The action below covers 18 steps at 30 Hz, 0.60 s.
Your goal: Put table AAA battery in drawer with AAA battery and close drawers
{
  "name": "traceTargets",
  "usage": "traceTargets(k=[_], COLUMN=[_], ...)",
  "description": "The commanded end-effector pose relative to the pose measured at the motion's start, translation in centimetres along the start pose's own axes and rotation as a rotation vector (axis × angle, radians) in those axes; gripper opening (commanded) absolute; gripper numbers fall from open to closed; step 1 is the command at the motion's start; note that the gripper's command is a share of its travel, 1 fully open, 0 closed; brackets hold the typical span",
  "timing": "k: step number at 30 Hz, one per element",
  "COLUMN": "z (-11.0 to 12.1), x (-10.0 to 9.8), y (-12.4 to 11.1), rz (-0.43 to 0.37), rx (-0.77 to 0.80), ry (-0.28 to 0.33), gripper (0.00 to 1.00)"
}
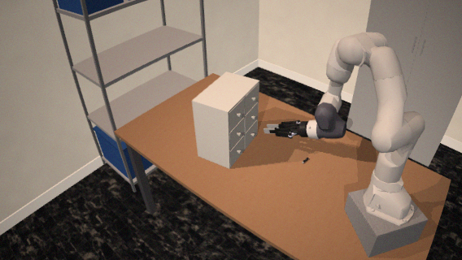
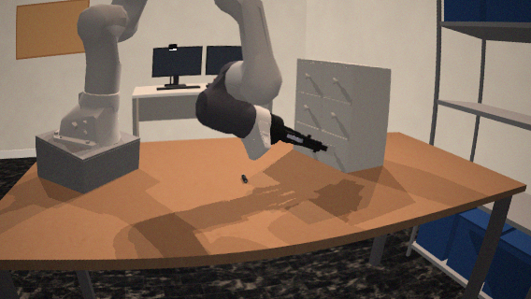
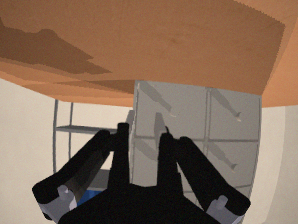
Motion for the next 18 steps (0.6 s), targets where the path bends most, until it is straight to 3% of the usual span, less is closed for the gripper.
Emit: traceTargets(k=[1,18], z=[0.6,2.7], x=[0.3,1.2], y=[0.4,1.6], rz=[-0.005,-0.005], rx=[-0.02,-0.02], ry=[0.003,0.003], gripper=[0.2,0.2])
Point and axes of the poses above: the point where the finger pads meet when closed, its own x axis out along the fingers, its own z axis across the jaws, y = z × x, the point moved 6 cm from there along -x, back along the fingers, and after that the axes turned 14 degrees about x, right-handed, at the moved point
